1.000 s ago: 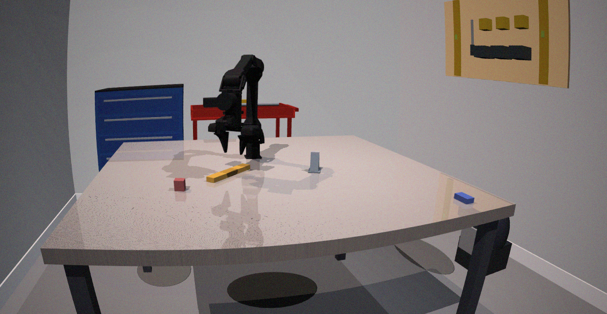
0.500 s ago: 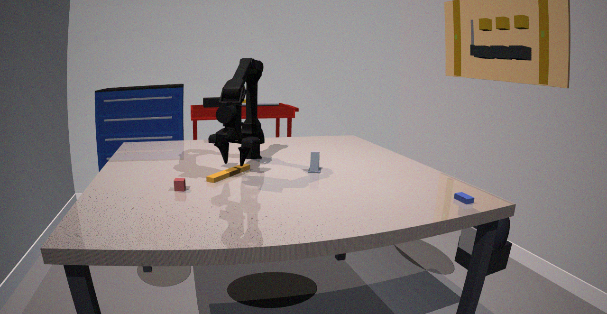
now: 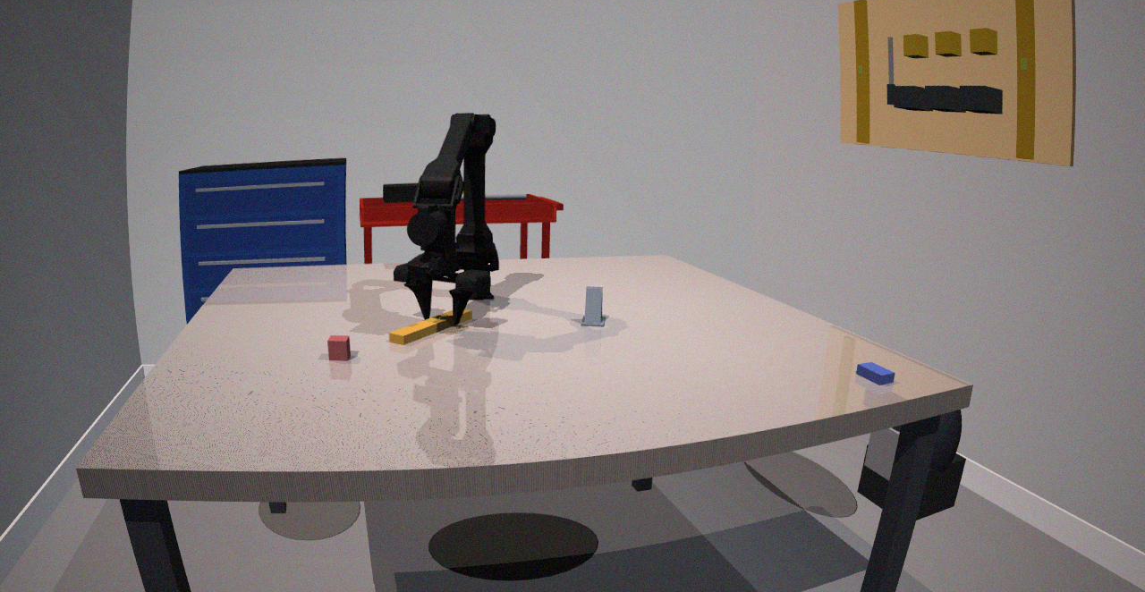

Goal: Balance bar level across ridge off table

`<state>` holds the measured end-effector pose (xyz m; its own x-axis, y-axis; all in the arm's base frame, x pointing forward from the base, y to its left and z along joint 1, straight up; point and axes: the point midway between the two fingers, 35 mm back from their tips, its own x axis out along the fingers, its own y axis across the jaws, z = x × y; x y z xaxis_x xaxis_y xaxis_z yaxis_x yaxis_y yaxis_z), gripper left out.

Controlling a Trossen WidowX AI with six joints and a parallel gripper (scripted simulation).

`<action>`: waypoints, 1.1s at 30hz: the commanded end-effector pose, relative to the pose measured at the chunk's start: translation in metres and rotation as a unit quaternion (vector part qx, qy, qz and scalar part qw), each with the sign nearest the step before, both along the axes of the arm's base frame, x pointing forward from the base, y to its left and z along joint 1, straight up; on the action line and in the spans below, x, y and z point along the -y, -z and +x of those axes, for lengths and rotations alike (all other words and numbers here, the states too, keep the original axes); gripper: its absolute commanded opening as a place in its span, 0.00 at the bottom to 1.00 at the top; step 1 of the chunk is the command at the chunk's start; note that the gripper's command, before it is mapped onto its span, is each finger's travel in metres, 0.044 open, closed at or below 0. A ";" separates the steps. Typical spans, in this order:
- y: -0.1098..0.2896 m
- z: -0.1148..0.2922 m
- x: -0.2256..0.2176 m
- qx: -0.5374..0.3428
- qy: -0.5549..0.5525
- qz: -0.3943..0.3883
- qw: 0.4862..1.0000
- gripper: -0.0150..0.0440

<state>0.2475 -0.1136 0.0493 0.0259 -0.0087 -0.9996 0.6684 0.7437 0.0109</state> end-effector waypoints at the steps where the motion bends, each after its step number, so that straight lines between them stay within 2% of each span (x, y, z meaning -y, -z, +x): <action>1: 0.003 0.000 0.000 -0.001 0.002 -0.001 1.000 0.79; 11: 0.003 0.000 0.000 -0.001 0.002 -0.001 1.000 0.79; 18: 0.002 0.000 0.000 -0.001 0.000 0.000 1.000 0.48; 24: 0.002 0.000 0.000 -0.001 0.000 0.000 1.000 0.41; 28: -0.004 0.001 0.000 -0.001 0.000 0.000 1.000 0.25; 33: -0.016 0.003 0.001 -0.001 0.000 0.000 1.000 0.25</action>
